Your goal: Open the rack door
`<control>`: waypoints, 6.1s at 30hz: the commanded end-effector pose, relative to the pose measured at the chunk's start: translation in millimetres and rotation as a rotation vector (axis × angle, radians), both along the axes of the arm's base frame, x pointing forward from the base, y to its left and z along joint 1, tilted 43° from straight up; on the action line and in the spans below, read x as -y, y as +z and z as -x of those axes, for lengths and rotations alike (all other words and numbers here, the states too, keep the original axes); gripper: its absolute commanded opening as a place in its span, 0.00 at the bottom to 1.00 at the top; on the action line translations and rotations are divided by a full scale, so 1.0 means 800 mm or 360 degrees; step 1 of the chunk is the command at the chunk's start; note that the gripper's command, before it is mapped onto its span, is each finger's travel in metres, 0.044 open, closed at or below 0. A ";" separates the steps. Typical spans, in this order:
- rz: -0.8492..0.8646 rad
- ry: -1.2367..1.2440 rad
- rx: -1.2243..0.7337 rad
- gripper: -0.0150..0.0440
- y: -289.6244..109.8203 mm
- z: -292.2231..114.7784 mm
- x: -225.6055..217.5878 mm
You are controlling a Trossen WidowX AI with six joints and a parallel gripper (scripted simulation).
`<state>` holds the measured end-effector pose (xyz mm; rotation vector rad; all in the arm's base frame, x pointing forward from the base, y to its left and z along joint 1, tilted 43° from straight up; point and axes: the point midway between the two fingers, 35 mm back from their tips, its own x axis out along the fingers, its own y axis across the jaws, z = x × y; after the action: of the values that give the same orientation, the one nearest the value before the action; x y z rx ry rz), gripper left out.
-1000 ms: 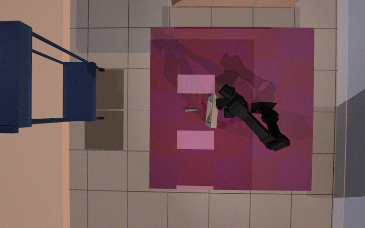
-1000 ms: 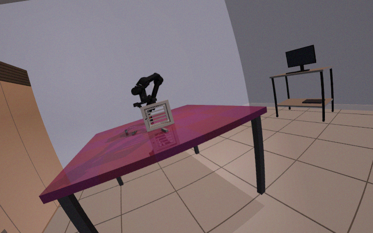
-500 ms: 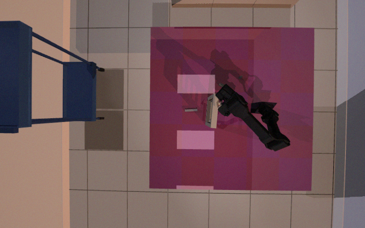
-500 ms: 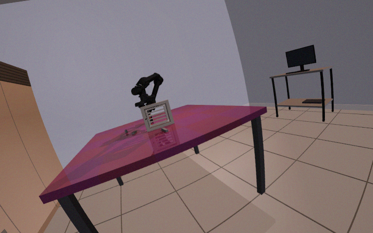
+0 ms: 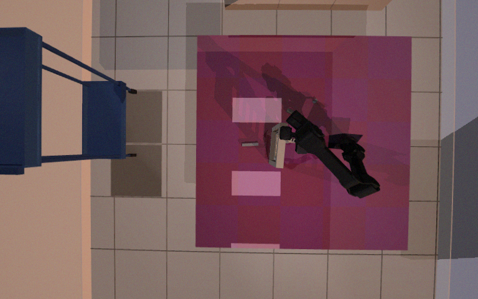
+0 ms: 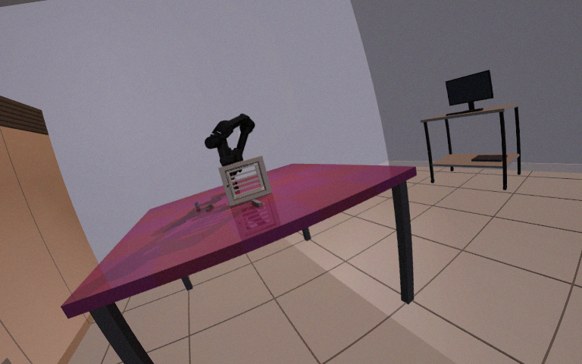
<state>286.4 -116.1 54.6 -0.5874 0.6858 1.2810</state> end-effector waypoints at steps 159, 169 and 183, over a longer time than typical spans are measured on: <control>-0.0395 -0.1955 -0.1740 0.30 0.151 0.079 -0.186; -0.0417 -0.2061 -0.1835 0.30 0.162 0.073 -0.198; -0.0417 -0.2061 -0.1835 0.48 0.162 0.073 -0.198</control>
<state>228.0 41.8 183.7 0.8496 1.4505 0.3126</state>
